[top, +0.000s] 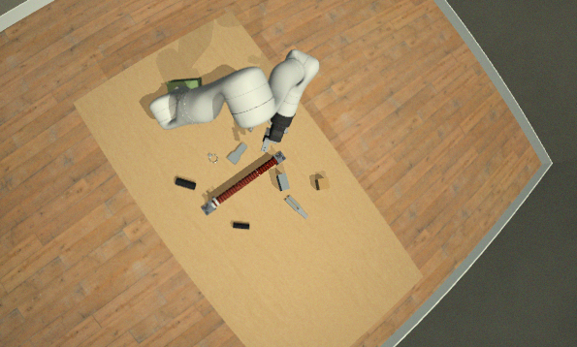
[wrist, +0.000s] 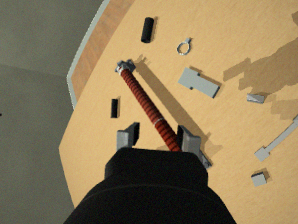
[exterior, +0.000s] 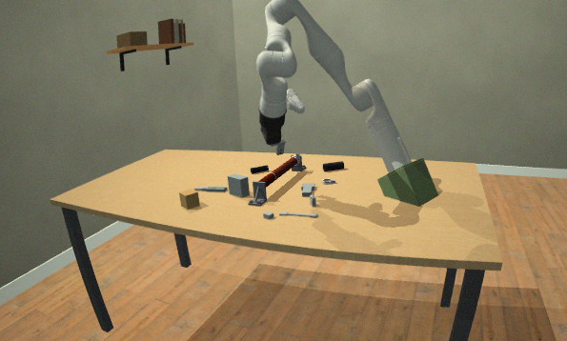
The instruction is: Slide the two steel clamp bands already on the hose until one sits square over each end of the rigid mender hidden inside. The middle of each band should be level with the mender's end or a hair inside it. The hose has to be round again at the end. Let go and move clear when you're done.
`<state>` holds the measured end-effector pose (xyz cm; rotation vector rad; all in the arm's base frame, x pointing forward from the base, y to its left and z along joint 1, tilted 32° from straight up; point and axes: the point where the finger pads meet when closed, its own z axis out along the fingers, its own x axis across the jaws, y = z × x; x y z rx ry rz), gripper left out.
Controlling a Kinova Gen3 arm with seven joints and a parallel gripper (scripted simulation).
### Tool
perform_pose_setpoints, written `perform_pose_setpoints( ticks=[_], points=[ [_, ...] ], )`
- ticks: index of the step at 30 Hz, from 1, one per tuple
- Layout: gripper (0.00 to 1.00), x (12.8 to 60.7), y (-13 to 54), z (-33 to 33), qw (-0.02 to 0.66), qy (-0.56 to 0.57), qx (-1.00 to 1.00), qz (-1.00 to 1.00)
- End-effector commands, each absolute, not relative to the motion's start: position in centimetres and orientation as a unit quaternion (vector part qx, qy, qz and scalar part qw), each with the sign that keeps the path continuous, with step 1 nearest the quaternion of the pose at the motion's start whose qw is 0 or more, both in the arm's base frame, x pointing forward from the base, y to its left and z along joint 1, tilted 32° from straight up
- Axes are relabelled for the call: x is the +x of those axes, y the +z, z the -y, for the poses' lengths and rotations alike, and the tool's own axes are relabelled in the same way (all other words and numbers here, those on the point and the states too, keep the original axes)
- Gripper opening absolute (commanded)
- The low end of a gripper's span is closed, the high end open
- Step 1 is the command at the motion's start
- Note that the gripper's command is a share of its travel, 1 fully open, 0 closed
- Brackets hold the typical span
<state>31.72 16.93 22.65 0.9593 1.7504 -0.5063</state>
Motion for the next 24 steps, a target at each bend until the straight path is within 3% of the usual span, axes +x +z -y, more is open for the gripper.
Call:
perform_pose_setpoints(
  ticks=[1,17,18,24],
  points=[
    [1.00,31.71,22.69,-16.97,0.515,-0.210,0.399,-0.729],
    [1.00,31.71,22.69,-16.97,0.515,-0.210,0.399,-0.729],
    [0.00,31.71,22.69,-16.97,0.515,-0.210,0.399,-0.729],
    [0.00,31.80,22.76,-16.84,0.512,-0.212,0.397,-0.731]
  ],
)
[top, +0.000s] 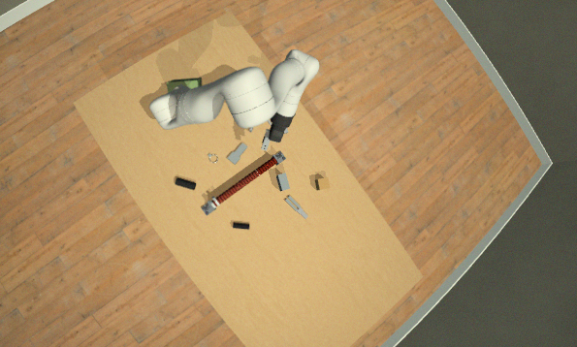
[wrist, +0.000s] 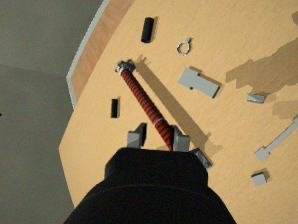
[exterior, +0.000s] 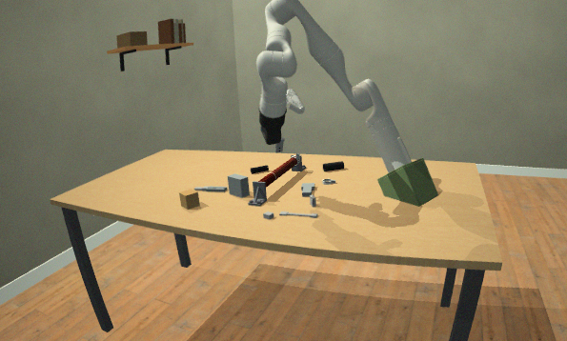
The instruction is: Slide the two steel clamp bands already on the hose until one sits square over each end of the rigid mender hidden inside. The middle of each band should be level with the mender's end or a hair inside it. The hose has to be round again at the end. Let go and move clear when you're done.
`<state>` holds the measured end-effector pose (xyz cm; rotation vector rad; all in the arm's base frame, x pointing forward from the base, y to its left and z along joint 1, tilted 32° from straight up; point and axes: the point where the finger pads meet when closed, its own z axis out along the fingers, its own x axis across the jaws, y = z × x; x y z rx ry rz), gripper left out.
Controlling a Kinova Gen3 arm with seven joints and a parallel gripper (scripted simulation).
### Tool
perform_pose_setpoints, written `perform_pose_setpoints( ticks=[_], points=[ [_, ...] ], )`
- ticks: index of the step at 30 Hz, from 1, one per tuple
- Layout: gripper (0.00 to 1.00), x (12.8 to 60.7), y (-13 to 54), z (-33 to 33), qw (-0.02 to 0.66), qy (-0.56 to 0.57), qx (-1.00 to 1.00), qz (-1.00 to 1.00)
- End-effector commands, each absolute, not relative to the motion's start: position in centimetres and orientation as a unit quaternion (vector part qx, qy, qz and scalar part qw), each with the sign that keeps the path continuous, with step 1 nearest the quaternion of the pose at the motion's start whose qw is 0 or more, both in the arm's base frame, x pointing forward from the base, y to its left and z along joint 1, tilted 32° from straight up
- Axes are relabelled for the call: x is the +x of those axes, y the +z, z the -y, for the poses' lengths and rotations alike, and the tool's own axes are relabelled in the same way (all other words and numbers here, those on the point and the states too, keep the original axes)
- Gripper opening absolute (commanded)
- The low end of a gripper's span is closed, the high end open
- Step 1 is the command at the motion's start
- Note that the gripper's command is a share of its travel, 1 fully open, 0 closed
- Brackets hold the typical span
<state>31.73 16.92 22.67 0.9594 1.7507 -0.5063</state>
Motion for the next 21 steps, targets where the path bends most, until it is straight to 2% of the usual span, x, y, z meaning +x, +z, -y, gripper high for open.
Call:
perform_pose_setpoints(
  ticks=[1,21],
  points=[
    [0.00,31.8,22.8,-16.8,0.511,-0.212,0.397,-0.732],
    [0.00,33.0,24.8,-14.0,0.467,-0.236,0.375,-0.766]
  ],
)
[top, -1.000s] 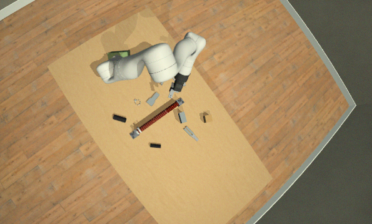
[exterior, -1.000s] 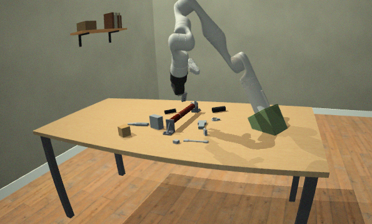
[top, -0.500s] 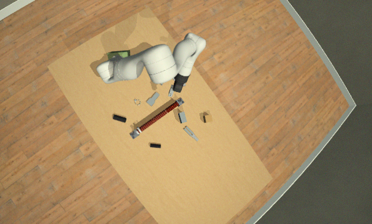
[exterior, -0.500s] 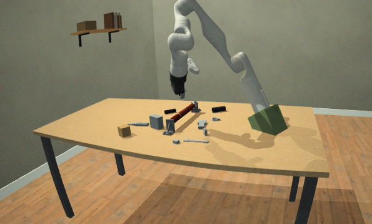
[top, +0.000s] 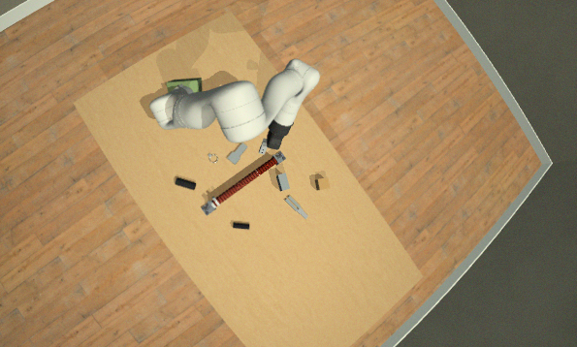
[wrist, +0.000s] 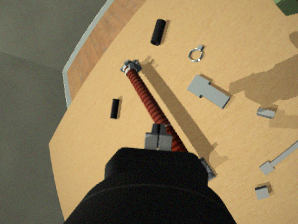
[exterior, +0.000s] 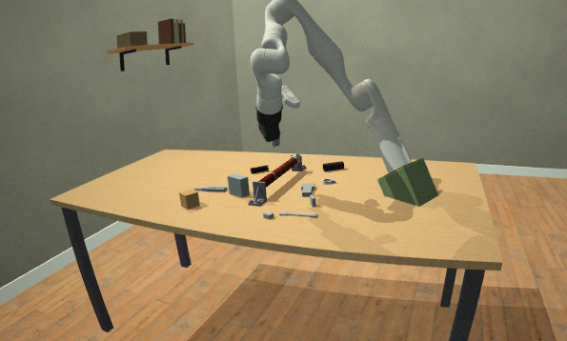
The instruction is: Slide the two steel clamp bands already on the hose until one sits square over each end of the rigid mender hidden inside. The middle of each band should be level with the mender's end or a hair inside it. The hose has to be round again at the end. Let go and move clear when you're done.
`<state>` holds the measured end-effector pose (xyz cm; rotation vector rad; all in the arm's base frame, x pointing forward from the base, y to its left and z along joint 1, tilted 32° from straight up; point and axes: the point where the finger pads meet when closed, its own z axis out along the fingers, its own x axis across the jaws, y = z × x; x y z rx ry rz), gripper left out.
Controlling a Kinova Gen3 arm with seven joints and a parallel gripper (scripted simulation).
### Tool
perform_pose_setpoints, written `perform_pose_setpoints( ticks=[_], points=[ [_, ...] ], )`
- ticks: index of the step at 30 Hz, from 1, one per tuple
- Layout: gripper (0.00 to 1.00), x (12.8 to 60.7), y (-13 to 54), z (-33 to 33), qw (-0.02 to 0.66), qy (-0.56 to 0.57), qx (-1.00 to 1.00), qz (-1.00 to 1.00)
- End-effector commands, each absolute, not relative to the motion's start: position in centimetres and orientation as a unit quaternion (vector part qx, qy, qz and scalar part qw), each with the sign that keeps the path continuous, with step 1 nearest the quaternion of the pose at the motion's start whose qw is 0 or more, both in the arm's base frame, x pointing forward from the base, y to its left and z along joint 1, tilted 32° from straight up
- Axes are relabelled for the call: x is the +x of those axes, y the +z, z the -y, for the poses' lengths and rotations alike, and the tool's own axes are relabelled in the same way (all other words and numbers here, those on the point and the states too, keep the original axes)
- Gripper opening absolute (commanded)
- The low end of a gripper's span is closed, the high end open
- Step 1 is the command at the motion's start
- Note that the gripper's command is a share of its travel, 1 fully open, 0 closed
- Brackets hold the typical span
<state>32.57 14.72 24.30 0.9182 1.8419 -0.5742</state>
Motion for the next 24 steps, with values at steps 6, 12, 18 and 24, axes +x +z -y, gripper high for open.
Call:
perform_pose_setpoints(
  ticks=[6,12,18,24],
  points=[
    [0.00,33.5,25.6,-12.6,0.447,-0.244,0.363,-0.780],
    [0.00,34.3,27.0,-10.1,0.412,-0.253,0.341,-0.806],
    [0.00,34.7,27.7,-8.7,0.392,-0.256,0.327,-0.820],
    [0.00,34.7,27.7,-8.7,0.392,-0.257,0.327,-0.820]
  ],
)
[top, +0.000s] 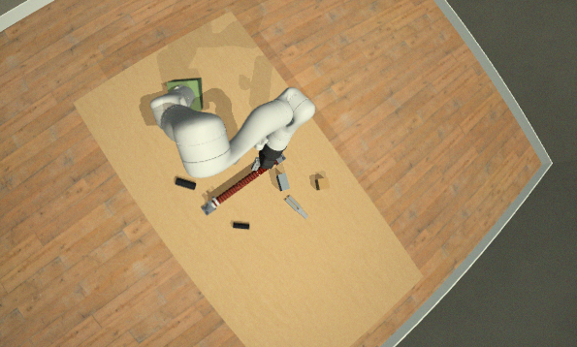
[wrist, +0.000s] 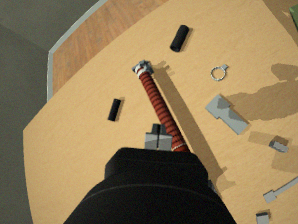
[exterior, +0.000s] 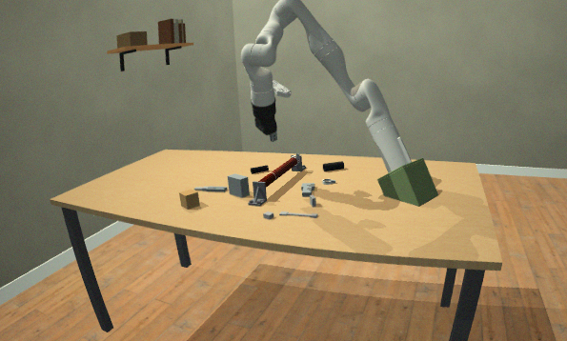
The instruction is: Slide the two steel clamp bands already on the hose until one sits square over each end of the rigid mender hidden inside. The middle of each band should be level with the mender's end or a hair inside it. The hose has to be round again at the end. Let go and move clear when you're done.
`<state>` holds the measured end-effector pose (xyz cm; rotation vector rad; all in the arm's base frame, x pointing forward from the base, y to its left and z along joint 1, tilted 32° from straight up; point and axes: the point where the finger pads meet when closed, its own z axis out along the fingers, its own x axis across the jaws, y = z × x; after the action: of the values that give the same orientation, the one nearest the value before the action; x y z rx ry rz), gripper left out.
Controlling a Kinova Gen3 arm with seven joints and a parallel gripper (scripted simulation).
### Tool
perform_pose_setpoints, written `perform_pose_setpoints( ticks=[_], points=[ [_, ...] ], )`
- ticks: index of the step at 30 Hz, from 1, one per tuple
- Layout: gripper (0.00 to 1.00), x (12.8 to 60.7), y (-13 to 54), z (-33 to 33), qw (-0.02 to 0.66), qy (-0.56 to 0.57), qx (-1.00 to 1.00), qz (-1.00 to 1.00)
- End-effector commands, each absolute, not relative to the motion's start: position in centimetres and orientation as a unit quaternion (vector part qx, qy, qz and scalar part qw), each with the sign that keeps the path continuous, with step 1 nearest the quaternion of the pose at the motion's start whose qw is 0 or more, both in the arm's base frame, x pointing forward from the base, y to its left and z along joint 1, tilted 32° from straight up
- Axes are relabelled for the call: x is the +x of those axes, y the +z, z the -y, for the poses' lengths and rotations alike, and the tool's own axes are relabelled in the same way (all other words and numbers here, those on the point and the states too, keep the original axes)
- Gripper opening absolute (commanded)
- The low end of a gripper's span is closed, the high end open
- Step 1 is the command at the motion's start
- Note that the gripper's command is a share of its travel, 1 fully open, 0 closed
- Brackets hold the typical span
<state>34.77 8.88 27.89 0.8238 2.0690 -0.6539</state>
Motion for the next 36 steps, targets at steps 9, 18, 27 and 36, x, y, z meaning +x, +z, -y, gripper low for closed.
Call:
perform_pose_setpoints(
  ticks=[9,18,27,36],
  points=[
    [0.00,34.8,28.0,-8.2,0.386,-0.257,0.322,-0.825],
    [0.00,35.0,28.1,-7.7,0.379,-0.258,0.317,-0.830],
    [0.00,35.1,28.4,-7.1,0.372,-0.259,0.312,-0.835],
    [0.00,35.3,28.8,-6.0,0.359,-0.257,0.301,-0.845]
  ],
)
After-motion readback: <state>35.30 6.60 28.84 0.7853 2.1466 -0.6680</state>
